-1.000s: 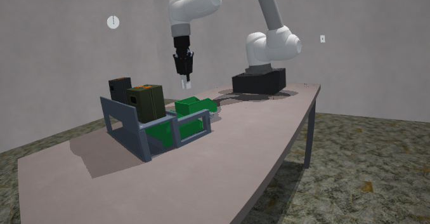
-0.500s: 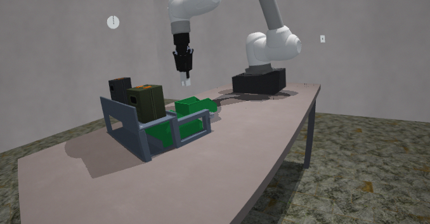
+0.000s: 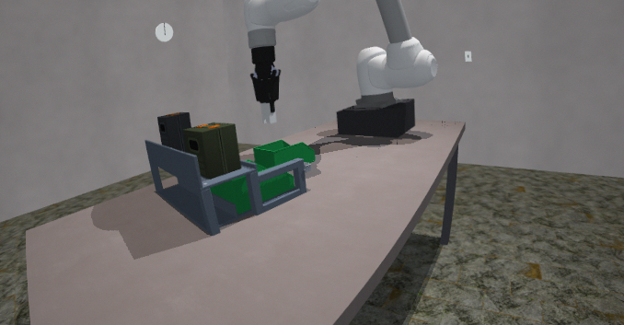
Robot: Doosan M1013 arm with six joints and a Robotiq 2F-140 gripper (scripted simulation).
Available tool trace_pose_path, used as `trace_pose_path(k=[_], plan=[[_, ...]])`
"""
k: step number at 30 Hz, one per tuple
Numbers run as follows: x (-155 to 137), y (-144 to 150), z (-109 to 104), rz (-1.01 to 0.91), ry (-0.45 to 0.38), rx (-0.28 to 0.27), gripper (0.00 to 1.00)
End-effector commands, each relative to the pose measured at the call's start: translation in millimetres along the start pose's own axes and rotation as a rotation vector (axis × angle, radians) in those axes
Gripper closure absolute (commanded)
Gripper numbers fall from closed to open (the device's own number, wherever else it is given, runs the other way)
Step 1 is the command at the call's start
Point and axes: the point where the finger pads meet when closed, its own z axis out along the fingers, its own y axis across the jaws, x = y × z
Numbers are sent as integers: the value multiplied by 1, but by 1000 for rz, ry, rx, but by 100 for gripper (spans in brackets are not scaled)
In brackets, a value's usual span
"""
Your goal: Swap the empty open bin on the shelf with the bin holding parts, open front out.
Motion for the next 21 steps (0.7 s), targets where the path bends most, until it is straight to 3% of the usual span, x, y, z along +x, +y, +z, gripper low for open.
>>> trace_pose_path(k=[1,2,21], plan=[[0,2,-3,-5,1,-3,76],[0,2,-3,-5,1,-3,90],[0,2,-3,-5,1,-3,90]])
